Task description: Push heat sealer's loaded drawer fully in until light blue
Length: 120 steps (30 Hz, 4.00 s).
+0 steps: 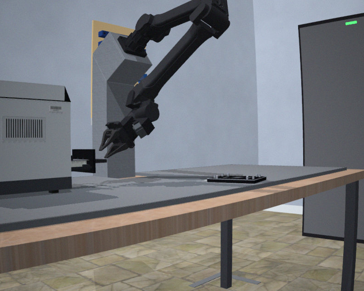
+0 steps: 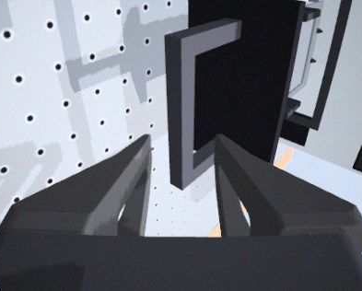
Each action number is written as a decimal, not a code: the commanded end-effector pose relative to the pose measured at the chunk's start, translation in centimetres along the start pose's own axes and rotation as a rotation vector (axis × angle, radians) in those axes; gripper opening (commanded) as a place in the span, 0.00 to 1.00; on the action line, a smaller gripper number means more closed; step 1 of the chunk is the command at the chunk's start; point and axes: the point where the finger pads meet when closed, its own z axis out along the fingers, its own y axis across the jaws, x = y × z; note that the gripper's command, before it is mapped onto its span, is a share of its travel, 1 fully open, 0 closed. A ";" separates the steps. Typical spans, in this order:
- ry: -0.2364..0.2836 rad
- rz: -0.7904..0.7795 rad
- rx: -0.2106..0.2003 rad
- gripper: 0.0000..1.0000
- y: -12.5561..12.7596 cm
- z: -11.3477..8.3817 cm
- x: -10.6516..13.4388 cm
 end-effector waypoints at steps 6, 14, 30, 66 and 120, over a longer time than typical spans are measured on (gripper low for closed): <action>0.022 -0.028 -0.002 0.30 0.1 0.9 1.1; 0.019 -0.032 -0.009 0.30 0.5 1.1 1.0; 0.017 -0.031 -0.008 0.30 0.5 2.0 1.0; 0.017 -0.030 -0.007 0.30 0.5 3.6 1.0; 0.021 -0.029 0.000 0.12 0.2 3.6 1.2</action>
